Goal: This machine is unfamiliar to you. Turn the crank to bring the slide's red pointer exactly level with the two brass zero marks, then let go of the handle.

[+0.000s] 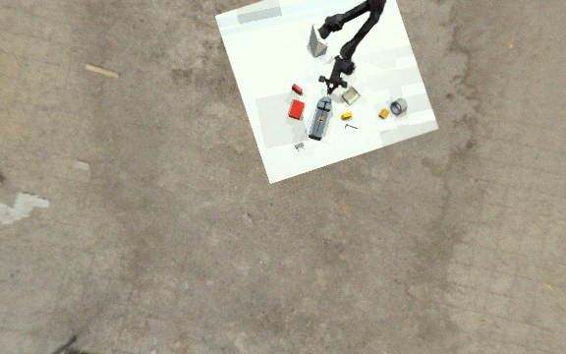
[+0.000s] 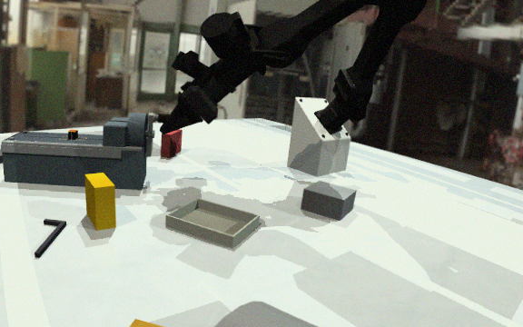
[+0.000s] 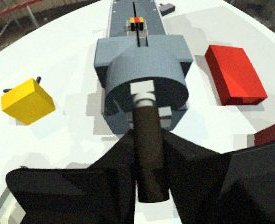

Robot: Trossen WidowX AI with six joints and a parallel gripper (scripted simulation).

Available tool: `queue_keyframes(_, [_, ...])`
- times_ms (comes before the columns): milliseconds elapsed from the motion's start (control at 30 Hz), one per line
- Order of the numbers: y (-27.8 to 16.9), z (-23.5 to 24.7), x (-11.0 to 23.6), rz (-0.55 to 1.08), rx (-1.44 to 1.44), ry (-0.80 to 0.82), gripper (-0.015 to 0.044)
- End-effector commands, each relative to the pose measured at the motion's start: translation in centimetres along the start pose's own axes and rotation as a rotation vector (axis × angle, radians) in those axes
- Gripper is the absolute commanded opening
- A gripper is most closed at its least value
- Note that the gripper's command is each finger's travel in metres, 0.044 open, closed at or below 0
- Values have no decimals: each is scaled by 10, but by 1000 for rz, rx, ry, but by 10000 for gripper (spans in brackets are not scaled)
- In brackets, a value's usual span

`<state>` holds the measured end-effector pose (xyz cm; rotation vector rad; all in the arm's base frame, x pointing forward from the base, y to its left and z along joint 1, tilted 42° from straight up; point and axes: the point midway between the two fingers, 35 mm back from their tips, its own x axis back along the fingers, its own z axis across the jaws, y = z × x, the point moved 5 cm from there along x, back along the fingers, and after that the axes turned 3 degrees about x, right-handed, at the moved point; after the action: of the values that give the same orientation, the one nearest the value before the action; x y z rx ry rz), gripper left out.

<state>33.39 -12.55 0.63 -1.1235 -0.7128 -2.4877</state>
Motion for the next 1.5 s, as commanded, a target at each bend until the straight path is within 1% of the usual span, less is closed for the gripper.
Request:
queue_keyframes(0, [0,-8,1,-6,-11,-21,0])
queue_keyframes(1467, [-1,-13,0,-6,-11,-21,0])
